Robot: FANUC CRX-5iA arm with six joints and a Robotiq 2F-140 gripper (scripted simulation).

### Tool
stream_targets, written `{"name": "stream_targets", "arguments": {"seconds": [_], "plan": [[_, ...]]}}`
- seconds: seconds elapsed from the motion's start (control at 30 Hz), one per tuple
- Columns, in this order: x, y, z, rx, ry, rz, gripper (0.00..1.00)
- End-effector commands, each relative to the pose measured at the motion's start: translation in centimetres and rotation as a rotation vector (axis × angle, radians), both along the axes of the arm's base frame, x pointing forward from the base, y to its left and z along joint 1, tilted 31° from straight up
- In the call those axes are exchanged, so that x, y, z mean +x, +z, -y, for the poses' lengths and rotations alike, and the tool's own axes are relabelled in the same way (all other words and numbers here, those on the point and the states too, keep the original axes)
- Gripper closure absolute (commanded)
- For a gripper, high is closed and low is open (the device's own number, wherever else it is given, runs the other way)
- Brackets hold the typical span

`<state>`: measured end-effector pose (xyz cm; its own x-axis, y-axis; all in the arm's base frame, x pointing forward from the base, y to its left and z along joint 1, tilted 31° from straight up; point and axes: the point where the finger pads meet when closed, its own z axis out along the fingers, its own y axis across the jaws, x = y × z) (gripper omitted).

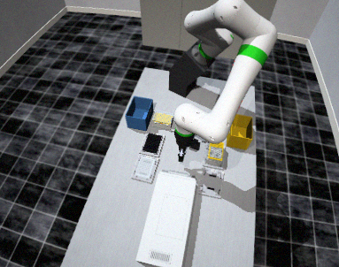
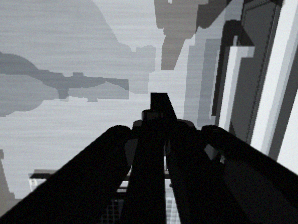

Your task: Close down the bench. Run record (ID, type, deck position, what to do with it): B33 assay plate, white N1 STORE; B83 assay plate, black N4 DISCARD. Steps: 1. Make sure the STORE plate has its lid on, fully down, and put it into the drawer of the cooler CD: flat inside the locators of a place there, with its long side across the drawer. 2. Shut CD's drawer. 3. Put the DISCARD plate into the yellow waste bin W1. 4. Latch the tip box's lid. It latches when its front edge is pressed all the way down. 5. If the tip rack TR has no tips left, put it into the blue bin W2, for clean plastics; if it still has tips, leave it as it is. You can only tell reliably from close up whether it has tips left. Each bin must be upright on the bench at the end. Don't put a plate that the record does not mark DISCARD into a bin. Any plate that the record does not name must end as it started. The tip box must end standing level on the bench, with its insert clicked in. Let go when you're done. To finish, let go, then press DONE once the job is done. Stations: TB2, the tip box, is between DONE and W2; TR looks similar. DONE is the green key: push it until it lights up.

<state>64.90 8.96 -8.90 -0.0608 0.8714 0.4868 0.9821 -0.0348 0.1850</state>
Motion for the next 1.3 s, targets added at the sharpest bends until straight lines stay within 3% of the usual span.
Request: {"name": "stream_targets", "arguments": {"seconds": [0.0, 1.27], "plan": [[0.0, 0.4, 0.3, -0.001, -0.001, 0.002, 0.90], [-0.8, 4.3, 2.5, -0.001, -0.001, 0.002, 0.90]]}}
